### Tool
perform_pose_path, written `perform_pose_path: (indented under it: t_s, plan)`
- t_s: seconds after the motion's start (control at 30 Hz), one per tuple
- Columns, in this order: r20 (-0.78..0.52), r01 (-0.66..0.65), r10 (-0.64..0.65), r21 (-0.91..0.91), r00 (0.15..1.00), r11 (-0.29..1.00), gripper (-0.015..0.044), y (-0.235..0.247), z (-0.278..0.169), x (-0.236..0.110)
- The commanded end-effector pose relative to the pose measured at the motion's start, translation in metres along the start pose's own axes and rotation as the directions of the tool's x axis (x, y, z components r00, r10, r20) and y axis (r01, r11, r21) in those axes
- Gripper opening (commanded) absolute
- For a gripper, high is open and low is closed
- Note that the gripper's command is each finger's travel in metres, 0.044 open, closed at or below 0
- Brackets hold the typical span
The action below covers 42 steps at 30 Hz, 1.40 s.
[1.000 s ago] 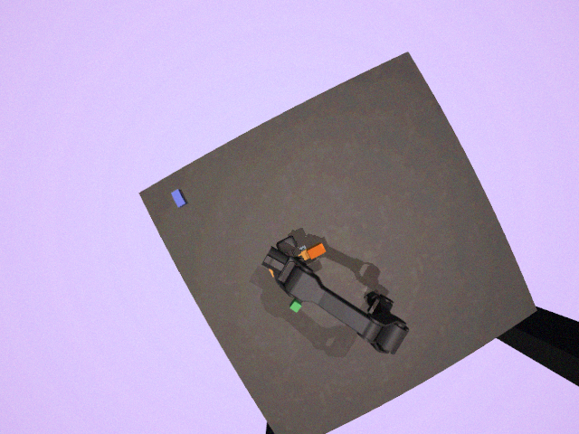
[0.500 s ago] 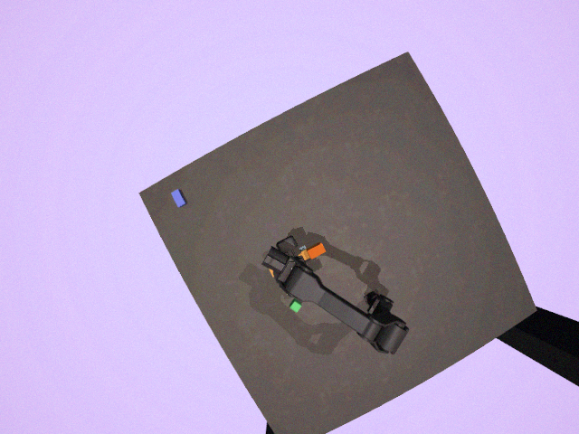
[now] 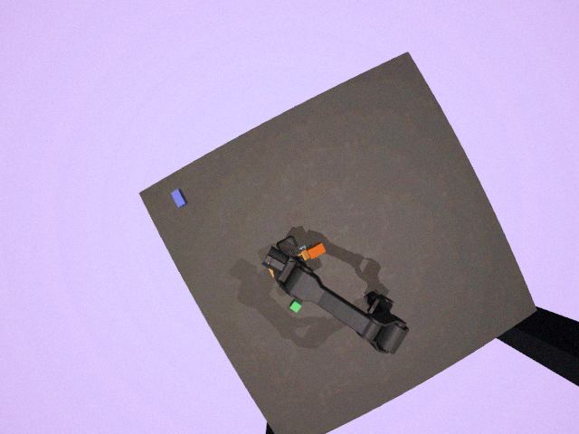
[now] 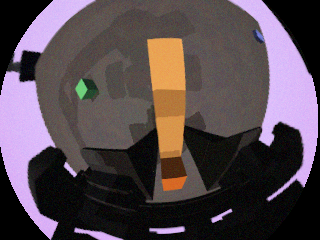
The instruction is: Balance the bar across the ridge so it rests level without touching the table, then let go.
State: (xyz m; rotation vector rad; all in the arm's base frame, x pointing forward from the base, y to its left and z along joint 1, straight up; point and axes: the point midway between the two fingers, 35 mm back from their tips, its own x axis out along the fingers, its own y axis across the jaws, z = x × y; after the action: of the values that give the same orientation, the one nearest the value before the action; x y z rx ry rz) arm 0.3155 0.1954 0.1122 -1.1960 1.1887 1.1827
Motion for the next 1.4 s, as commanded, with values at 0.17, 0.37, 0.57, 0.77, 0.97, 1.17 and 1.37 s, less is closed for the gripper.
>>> perform_pose_path:
  t_s: [0.17, 0.37, 0.57, 0.77, 0.97, 1.17, 1.37]
  plan:
    - [0.002, 0.001, -0.001, 0.004, 1.000, 1.000, 0.0000, -0.0001, 0.0002, 0.0010]
    - [0.002, 0.001, -0.001, 0.004, 1.000, 1.000, 0.0000, -0.0001, 0.0001, 0.0016]
    - [0.002, 0.000, -0.001, 0.004, 1.000, 1.000, 0.0000, 0.0000, 0.0001, 0.0020]
    - [0.002, 0.000, -0.001, 0.004, 1.000, 1.000, 0.0000, 0.0000, 0.0001, 0.0026]
    - [0.002, 0.000, 0.000, 0.004, 1.000, 1.000, 0.0000, 0.0001, 0.0000, 0.0030]
    - [0.002, 0.000, 0.000, 0.004, 1.000, 1.000, 0.0000, 0.0001, 0.0000, 0.0036]
    - [0.002, 0.000, 0.000, 0.004, 1.000, 1.000, 0.0000, 0.0002, 0.0000, 0.0040]
